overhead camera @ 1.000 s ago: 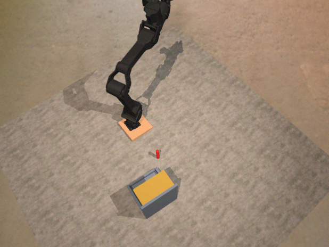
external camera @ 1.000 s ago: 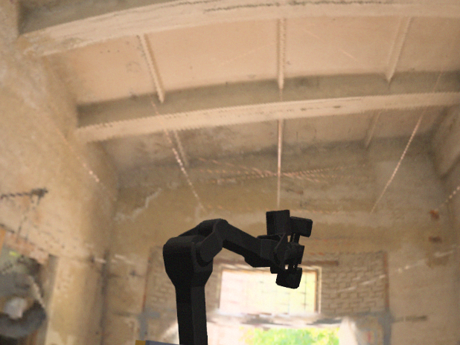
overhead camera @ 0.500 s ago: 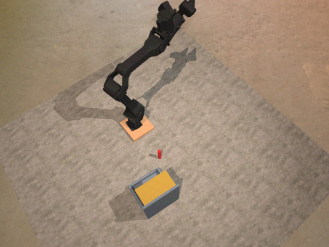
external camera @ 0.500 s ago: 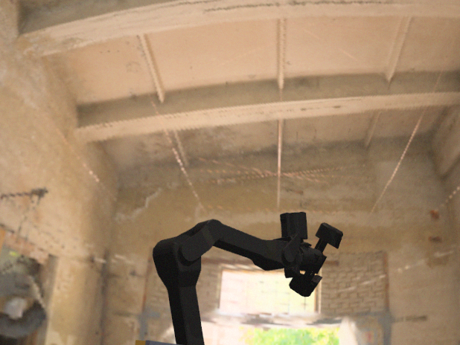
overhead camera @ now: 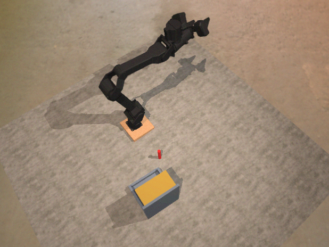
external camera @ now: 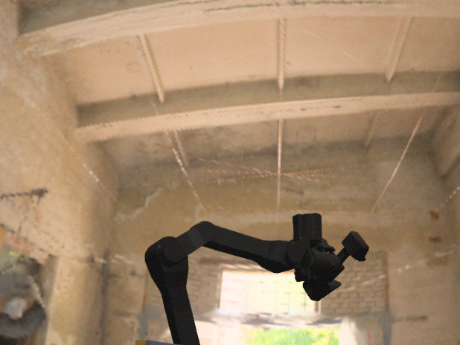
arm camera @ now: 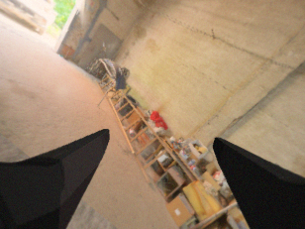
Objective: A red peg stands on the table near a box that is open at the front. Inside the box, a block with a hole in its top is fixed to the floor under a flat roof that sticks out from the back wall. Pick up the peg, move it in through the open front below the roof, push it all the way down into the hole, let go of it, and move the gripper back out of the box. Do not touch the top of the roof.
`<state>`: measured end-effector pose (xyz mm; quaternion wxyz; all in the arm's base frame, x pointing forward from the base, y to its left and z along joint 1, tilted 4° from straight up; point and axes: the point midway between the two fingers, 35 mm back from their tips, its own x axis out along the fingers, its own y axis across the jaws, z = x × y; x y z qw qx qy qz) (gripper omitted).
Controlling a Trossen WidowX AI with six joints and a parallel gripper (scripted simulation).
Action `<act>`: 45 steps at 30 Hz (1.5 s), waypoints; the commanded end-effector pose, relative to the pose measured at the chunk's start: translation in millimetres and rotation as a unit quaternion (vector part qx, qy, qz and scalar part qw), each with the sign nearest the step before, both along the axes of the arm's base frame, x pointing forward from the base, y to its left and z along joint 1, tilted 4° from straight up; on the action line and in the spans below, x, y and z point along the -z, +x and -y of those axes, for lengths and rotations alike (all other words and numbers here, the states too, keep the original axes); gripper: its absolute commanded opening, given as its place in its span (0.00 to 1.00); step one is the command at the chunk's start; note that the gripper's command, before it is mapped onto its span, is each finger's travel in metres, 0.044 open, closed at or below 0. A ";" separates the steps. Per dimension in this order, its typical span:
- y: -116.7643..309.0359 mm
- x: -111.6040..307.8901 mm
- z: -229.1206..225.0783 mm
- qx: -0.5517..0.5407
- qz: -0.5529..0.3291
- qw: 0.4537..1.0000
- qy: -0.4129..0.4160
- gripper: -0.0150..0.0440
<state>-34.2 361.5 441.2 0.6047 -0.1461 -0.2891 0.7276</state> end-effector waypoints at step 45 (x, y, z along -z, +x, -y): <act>206.4 117.8 81.1 0.250 -0.581 0.767 -0.108 1.00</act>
